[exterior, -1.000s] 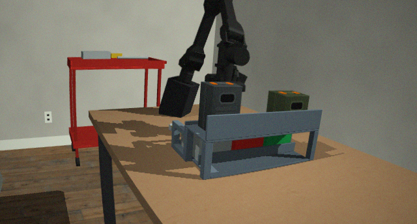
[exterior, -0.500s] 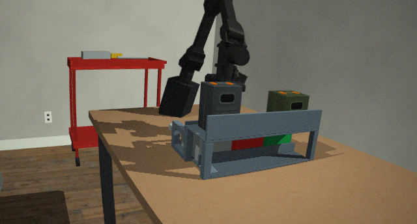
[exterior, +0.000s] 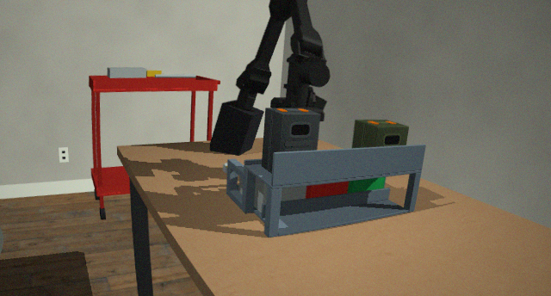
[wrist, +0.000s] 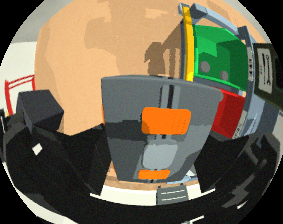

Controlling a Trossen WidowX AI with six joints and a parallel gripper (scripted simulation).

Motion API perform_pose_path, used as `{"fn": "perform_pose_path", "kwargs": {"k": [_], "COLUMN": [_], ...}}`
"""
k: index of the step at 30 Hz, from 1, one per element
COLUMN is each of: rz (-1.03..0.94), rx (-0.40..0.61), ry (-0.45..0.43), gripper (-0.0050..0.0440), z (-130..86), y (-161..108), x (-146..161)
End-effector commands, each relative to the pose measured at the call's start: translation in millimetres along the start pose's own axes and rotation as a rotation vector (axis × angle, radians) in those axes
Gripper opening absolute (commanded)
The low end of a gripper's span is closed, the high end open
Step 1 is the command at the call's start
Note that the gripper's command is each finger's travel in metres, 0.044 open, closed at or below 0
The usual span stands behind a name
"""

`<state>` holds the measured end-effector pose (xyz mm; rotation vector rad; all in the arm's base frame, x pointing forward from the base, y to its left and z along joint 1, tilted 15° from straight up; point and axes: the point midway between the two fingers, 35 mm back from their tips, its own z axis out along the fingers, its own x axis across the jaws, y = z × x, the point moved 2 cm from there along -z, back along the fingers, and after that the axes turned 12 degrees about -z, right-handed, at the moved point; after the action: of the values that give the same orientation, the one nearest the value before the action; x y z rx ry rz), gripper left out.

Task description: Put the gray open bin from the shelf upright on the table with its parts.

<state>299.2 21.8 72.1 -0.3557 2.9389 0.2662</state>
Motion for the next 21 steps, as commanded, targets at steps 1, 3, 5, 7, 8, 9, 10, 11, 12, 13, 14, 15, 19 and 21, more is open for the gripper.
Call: {"fn": "perform_pose_path", "kwargs": {"k": [1,3,5,7,8,9,10,11,12,13,14,15,19,21], "rz": [-0.009,-0.009,-0.009,-0.007,-0.007,-0.008,-0.009,-0.009,-0.009,-0.009,-0.009,-0.009,-0.009,-0.009], "rx": [0.017,0.017,0.017,0.011,0.012,0.014,0.015,0.017,0.017,0.017,0.017,0.017,0.017,0.017], "ry": [-0.061,-0.061,-0.061,-0.036,-0.042,-0.048,-0.054,-0.061,-0.061,-0.061,-0.061,-0.061,-0.061,-0.061], "gripper": [0.0,0.0,0.0,0.0,0.0,0.0,0.0,0.0,0.0,0.0,0.0,0.0,0.0,0.0], "z": [-15.6,-15.6,-15.6,-9.4,-10.9,-12.4,-13.8,-15.3,-15.3,-15.3,-15.3,-15.3,-15.3,-15.3], "y": [-0.5,-0.5,-0.5,-0.2,-0.3,-0.4,-0.5,-0.6,-0.6,-0.6,-0.6,-0.6,-0.6,-0.6], "x": [-12.3,-12.3,-12.3,-6.7,-8.1,-9.5,-10.9,-12.3,-12.3,-12.3,-12.3,-12.3,-12.3,-12.3]}}
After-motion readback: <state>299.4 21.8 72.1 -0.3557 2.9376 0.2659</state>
